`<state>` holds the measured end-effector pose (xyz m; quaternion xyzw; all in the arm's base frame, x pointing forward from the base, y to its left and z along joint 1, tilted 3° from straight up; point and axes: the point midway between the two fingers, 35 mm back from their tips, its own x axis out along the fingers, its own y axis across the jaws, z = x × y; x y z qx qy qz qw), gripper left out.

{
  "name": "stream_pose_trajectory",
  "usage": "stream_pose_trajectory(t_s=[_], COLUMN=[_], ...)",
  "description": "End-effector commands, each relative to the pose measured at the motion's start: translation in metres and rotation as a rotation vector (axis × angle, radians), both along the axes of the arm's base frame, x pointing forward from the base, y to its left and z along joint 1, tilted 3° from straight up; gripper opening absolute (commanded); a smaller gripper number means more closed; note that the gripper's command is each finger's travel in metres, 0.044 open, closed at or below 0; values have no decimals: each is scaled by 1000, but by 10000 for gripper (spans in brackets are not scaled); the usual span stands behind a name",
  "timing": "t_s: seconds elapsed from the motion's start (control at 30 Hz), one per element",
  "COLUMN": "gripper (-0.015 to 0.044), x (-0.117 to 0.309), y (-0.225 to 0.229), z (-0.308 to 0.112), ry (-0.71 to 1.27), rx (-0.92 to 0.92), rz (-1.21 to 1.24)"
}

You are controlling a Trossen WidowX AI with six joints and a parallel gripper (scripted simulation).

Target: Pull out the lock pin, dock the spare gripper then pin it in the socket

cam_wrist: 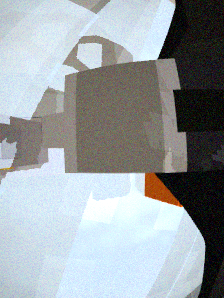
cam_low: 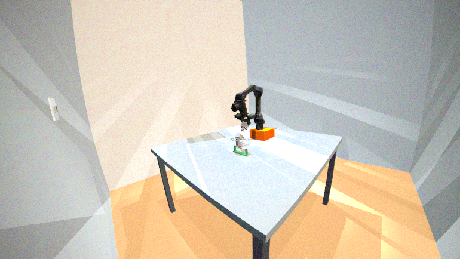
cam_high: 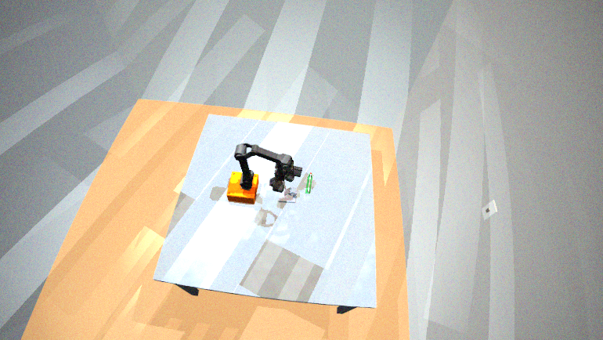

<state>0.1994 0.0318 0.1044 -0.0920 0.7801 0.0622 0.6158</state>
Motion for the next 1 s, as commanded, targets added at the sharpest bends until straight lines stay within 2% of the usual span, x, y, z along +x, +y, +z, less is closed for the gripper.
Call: stream_pose_trajectory(t_s=[0.0, 0.97], gripper=[0, 0], x=[6, 31], y=[3, 7], z=[-1, -24], ry=[-10, -25], rx=[8, 6], rz=[13, 16])
